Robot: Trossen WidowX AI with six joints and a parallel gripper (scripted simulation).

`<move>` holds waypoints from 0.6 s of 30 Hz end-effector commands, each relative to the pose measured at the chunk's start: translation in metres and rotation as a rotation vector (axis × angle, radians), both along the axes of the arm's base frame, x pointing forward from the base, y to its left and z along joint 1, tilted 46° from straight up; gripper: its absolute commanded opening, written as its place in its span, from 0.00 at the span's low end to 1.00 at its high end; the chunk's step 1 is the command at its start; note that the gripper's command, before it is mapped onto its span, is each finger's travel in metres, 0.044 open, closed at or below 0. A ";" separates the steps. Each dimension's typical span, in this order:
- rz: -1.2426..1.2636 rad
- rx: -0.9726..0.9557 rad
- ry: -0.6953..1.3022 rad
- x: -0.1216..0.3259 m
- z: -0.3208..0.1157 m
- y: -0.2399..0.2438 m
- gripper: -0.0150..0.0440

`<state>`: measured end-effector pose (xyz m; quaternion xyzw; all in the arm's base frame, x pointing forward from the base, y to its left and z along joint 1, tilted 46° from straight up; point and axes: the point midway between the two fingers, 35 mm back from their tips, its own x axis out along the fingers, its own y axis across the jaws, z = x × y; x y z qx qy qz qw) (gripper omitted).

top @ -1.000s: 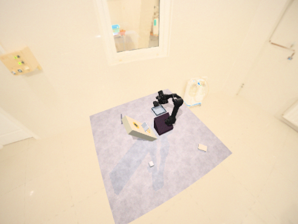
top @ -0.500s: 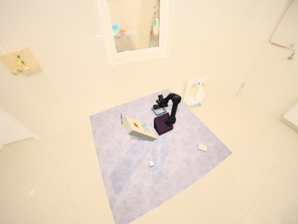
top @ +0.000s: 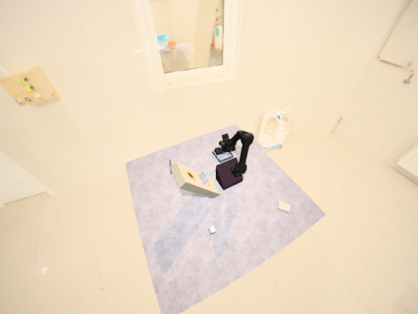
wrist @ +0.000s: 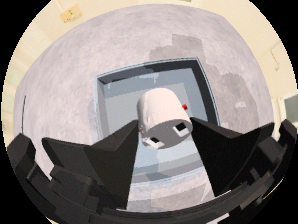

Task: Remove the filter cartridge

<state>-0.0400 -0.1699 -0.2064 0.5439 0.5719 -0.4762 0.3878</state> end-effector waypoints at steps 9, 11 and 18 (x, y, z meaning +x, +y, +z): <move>0.000 0.000 0.000 0.000 0.000 0.000 1.00; 0.000 -0.001 0.000 0.000 0.007 -0.009 1.00; 0.000 -0.001 -0.001 0.004 0.050 -0.050 1.00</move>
